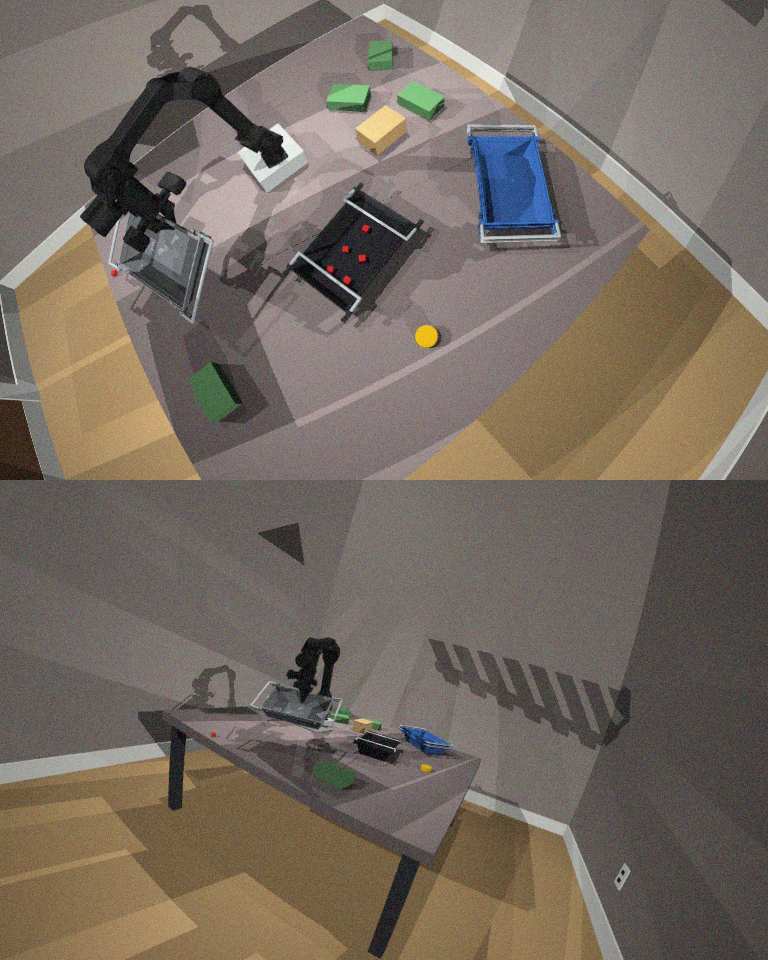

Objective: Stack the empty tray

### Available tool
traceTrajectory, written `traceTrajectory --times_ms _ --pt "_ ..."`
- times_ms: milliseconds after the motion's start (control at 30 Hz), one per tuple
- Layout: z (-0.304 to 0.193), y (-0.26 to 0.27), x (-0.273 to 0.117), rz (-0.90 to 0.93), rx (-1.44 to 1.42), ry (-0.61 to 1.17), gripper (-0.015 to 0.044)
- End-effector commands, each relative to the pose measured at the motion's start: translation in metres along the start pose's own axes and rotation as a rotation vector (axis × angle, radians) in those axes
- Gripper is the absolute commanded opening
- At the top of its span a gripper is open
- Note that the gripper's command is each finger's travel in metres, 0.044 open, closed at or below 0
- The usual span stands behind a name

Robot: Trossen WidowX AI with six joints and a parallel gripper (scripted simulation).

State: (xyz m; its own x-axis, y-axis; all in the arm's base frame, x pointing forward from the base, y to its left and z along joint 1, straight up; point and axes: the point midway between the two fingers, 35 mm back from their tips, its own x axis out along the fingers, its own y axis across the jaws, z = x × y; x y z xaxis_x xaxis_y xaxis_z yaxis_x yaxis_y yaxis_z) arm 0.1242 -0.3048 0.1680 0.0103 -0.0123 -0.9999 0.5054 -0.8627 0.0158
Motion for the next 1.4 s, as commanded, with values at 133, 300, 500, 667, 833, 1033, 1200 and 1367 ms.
traceTrajectory --times_ms 133,300,500,667,833,1033,1200,1367 --pt "-0.021 0.004 -0.002 0.011 -0.073 -0.001 0.0" --pt "-0.041 0.005 -0.002 0.011 -0.139 0.001 0.0" --pt "-0.064 0.004 -0.002 0.011 -0.218 0.002 0.0" --pt "-0.084 0.002 -0.003 0.011 -0.283 0.003 0.0" --pt "-0.103 -0.001 -0.003 0.012 -0.349 0.004 0.0" --pt "-0.126 -0.006 -0.003 0.012 -0.427 0.006 0.0" --pt "-0.145 -0.012 -0.003 0.012 -0.493 0.007 0.0" --pt "-0.163 -0.018 -0.003 0.012 -0.558 0.009 0.0"
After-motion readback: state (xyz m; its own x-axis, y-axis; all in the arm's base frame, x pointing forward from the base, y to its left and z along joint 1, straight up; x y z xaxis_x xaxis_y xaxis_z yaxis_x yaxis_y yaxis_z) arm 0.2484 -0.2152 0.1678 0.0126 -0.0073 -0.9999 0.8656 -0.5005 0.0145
